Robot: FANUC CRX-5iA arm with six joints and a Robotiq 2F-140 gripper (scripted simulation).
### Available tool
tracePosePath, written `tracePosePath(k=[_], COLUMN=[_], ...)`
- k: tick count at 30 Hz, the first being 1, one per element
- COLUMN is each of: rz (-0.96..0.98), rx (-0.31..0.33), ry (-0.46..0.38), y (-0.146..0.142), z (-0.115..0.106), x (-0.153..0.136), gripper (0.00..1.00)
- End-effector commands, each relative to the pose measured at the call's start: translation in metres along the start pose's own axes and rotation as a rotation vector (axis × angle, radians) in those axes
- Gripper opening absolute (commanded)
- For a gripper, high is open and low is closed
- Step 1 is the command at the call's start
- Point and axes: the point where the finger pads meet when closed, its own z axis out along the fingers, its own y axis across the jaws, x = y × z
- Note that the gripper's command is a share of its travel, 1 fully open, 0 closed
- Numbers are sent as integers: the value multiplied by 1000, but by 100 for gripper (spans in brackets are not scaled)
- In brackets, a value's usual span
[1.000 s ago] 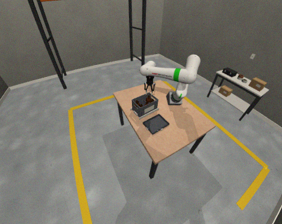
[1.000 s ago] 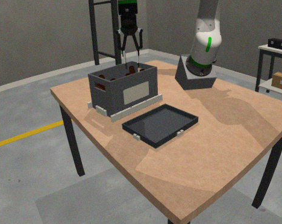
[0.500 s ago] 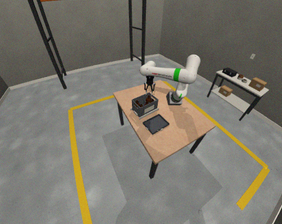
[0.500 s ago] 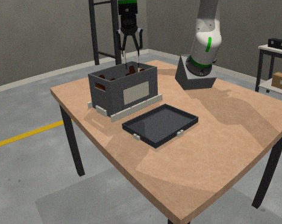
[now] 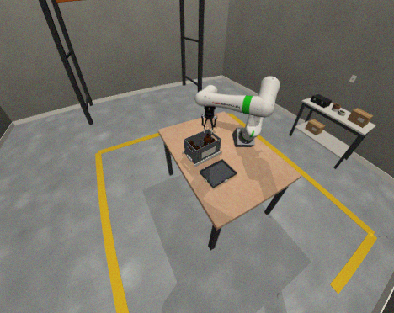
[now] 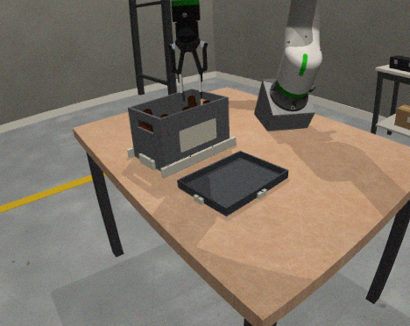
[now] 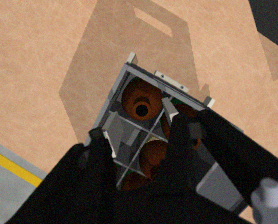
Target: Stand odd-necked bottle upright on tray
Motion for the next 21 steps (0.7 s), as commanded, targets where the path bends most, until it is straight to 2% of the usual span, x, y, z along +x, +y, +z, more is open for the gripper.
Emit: tracePosePath(k=[1, 21], rz=[0, 0], rx=[1, 1], ry=[1, 1], y=[0, 0], z=[0, 15], x=[0, 0], gripper=[44, 44])
